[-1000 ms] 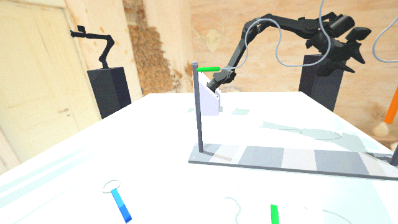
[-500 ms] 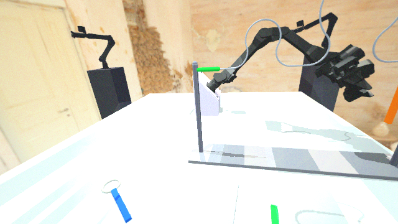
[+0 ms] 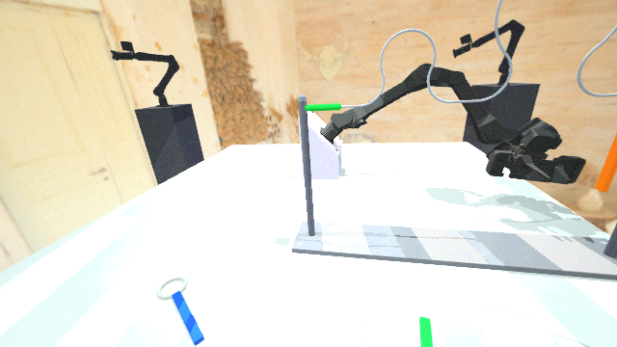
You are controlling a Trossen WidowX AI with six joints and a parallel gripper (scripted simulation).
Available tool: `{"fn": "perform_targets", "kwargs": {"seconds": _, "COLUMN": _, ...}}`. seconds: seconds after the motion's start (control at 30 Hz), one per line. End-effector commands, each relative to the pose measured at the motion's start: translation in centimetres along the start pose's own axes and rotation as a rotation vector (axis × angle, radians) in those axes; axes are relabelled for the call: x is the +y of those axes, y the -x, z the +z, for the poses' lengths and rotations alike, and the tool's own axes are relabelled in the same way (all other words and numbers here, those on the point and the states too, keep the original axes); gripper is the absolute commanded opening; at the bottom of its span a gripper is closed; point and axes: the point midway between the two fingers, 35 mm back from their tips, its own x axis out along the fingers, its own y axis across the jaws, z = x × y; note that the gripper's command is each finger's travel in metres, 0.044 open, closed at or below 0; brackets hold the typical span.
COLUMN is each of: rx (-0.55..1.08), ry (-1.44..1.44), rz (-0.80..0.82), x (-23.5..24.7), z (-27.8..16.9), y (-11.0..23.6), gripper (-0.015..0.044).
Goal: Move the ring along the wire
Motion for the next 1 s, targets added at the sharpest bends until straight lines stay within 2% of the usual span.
{"fn": "perform_targets", "kwargs": {"seconds": 0.0, "rx": -0.031, "ry": -0.103, "rz": -0.025, "x": -0.2, "z": -0.7, "y": 0.0, "gripper": 0.0160}}
{"fn": "perform_targets", "kwargs": {"seconds": 0.27, "rx": -0.031, "ry": -0.103, "rz": -0.024, "x": 0.1, "z": -0.5, "y": -0.3, "gripper": 0.0160}}
{"fn": "perform_targets", "kwargs": {"seconds": 0.5, "rx": -0.035, "ry": -0.101, "rz": -0.021, "x": -0.4, "z": 4.4, "y": -4.7, "gripper": 0.0160}}
{"fn": "perform_targets", "kwargs": {"seconds": 0.97, "rx": -0.036, "ry": -0.101, "rz": -0.020, "x": -0.3, "z": 4.5, "y": -6.0, "gripper": 0.0160}}
